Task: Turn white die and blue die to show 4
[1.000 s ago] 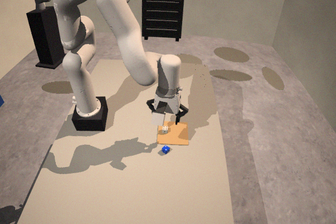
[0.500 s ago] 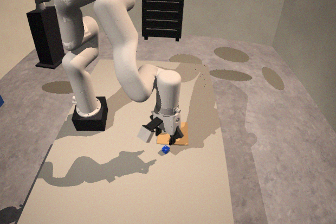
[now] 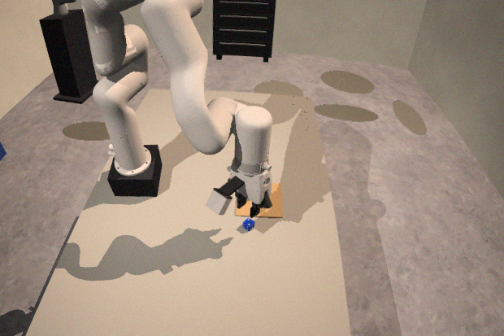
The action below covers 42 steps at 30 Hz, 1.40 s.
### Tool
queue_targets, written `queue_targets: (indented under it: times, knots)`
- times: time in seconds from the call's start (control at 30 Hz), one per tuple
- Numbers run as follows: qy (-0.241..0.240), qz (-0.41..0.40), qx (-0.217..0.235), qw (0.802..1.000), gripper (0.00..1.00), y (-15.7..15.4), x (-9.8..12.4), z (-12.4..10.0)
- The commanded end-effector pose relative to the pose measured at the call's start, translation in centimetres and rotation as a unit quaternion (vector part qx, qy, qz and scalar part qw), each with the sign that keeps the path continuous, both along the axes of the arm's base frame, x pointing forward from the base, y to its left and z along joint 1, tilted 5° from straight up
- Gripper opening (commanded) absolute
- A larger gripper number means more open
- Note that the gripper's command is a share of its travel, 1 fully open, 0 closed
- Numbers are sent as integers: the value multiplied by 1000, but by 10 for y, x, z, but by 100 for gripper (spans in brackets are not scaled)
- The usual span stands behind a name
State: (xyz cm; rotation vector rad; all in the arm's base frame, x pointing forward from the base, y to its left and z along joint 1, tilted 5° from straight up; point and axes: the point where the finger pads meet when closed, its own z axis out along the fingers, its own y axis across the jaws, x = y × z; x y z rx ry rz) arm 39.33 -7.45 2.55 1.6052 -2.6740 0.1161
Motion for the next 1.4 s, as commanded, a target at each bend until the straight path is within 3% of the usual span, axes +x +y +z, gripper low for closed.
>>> queue_targets:
  times: [0.0, 0.83, 1.37]
  knots:
    - [-2, 0, 0, 1000, 42, 0, 1, 1]
    - [-2, 0, 0, 1000, 42, 0, 1, 0]
    - [-2, 0, 0, 1000, 42, -2, 2, -16]
